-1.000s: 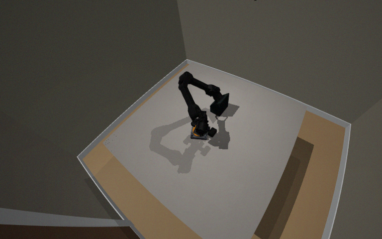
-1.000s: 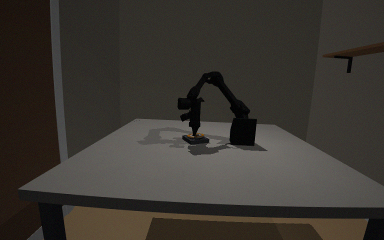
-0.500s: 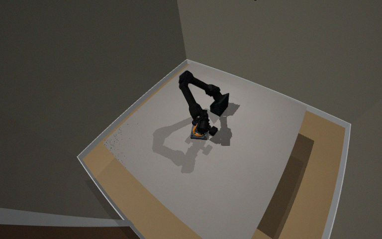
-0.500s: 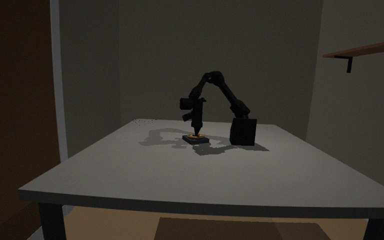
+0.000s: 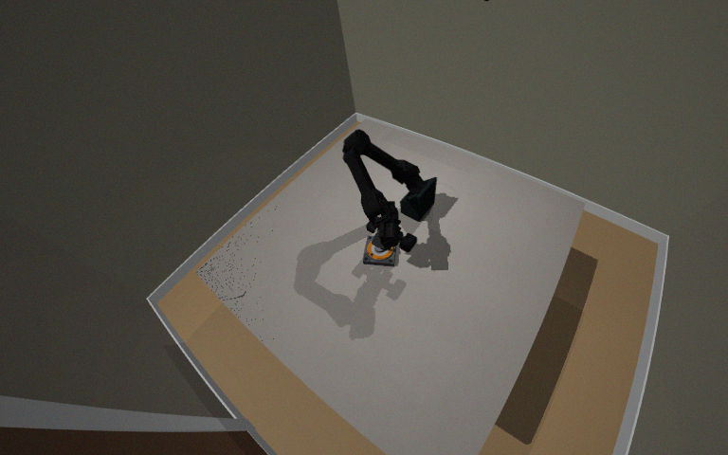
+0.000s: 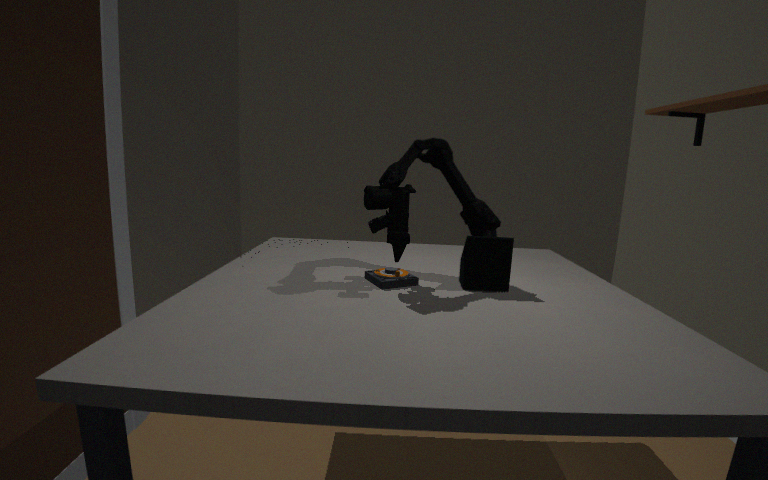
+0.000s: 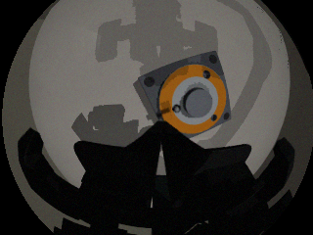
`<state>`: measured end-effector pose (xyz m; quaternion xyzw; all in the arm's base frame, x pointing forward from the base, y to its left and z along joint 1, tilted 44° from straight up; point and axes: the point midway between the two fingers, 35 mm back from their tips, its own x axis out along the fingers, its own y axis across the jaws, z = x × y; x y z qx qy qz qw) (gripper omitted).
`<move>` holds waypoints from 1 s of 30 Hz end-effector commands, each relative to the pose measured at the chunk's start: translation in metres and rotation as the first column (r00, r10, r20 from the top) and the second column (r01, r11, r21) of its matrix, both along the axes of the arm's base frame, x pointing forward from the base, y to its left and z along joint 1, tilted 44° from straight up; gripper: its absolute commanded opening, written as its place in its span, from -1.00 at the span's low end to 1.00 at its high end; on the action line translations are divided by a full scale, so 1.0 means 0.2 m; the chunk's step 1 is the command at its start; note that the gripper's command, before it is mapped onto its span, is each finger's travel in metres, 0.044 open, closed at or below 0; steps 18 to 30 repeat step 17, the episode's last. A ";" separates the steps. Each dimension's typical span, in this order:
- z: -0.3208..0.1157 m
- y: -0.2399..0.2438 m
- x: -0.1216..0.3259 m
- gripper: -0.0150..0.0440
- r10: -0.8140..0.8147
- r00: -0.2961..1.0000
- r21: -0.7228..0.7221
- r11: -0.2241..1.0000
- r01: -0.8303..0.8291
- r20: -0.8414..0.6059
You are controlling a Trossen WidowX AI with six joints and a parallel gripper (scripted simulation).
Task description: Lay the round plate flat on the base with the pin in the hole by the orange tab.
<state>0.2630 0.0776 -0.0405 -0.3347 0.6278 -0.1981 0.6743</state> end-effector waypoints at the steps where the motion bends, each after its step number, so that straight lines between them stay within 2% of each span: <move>1: 0.05 0.05 -0.01 -0.49 -0.006 1.000 0.012 1.000 0.006 0.012; 30: 0.02 0.02 0.00 -0.49 0.004 1.000 0.004 1.000 -0.004 0.005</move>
